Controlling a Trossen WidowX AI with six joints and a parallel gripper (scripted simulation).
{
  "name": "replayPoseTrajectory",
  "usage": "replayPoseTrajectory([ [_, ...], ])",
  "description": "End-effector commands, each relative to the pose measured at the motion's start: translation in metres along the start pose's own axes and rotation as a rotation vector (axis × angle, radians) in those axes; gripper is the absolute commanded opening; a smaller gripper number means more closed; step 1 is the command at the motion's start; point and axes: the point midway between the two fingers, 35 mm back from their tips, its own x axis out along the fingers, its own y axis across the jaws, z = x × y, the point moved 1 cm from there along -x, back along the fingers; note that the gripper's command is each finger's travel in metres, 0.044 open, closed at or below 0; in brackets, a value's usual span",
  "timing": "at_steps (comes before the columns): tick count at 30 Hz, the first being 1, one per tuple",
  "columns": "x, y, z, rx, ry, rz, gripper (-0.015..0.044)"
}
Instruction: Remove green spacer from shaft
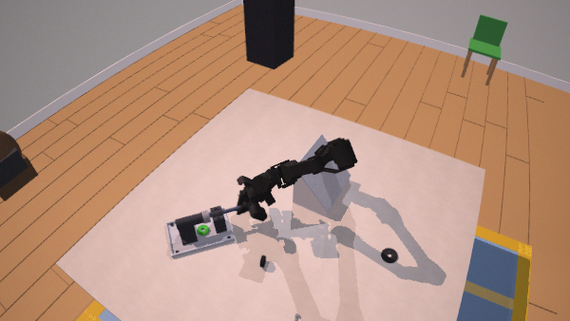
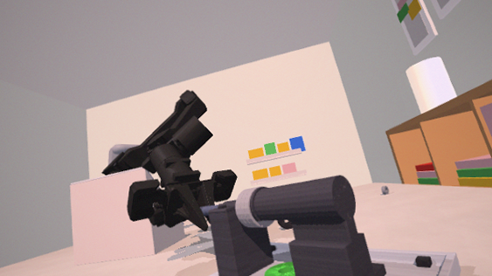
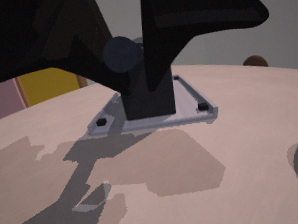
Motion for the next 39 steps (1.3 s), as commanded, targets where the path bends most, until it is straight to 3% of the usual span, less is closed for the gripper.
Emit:
replayPoseTrajectory([
  [1, 0.0018, 0.001, -0.0007, -0.002, -0.001, 0.002, 0.0],
  [39, 0.0097, 0.0008, -0.0089, -0.003, -0.001, 0.002, 0.0],
])
